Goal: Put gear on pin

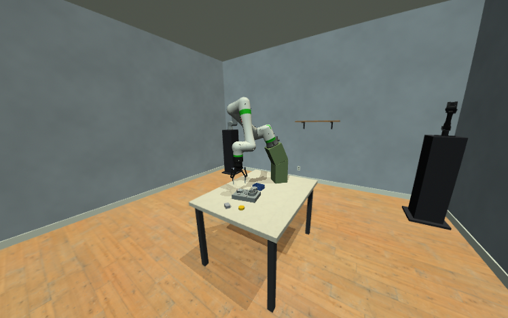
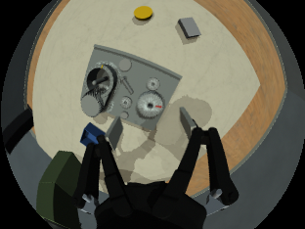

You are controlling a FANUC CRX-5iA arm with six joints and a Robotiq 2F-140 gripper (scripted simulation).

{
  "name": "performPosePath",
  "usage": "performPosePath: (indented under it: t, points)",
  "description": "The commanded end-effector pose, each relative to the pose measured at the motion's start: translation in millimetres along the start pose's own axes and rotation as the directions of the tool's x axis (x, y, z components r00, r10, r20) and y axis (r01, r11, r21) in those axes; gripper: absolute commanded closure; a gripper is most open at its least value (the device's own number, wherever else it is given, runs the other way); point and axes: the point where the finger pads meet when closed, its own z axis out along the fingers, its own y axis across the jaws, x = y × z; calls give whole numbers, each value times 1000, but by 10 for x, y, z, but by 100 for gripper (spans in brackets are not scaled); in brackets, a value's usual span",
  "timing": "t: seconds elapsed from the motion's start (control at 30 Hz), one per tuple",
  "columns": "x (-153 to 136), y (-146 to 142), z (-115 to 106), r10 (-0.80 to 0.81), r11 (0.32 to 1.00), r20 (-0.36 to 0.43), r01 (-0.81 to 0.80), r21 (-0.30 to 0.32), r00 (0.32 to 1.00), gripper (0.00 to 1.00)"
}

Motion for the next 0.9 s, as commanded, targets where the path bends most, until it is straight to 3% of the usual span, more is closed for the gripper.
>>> performPosePath:
  t: [0.0,0.17,0.87]
  points:
    - [1,1,-1,-276,961,0,276,0,961,47]
    - [1,1,-1,-496,868,0,496,0,868,47]
    - [1,1,-1,-496,868,0,496,0,868,47]
